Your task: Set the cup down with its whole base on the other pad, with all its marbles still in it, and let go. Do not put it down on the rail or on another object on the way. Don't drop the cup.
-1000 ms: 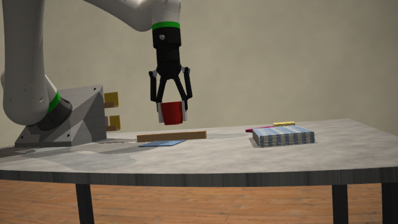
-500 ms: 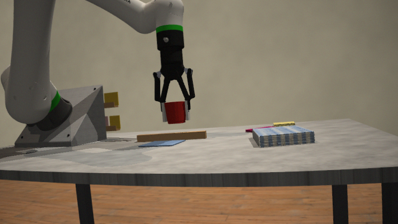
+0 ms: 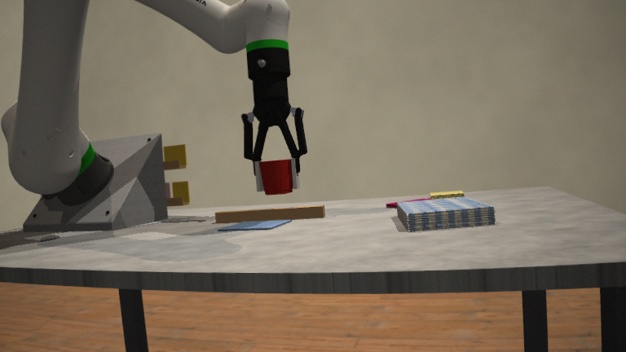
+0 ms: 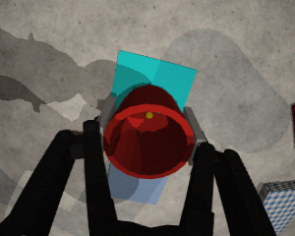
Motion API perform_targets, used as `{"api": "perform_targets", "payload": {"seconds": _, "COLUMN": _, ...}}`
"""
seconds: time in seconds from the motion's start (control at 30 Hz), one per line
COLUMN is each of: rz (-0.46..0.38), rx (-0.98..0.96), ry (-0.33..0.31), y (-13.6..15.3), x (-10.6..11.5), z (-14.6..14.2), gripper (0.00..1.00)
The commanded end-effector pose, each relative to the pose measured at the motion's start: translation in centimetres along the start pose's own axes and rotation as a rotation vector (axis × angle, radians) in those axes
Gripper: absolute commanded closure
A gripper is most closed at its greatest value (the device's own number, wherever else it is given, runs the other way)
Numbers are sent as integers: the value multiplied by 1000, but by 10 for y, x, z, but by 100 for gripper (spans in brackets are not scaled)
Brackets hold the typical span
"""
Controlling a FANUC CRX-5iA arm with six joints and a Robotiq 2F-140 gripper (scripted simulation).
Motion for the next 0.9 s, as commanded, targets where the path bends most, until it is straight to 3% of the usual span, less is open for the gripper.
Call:
{"api": "perform_targets", "payload": {"seconds": 0.0, "rz": 0, "rx": 0, "ry": 0, "y": 0, "x": 0, "z": 0, "gripper": 51}}
{"api": "perform_targets", "payload": {"seconds": 0.87, "rz": 0, "rx": 0, "ry": 0, "y": 0, "x": -34, "z": 0, "gripper": 51}}
Point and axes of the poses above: the point where the finger pads meet when closed, its own x axis back along the fingers, its own z axis across the jaws, y = z × x, the point moved 2 cm from there along x, back along the fingers, and after that the axes turned 12 degrees about -x, right-handed, at the moved point
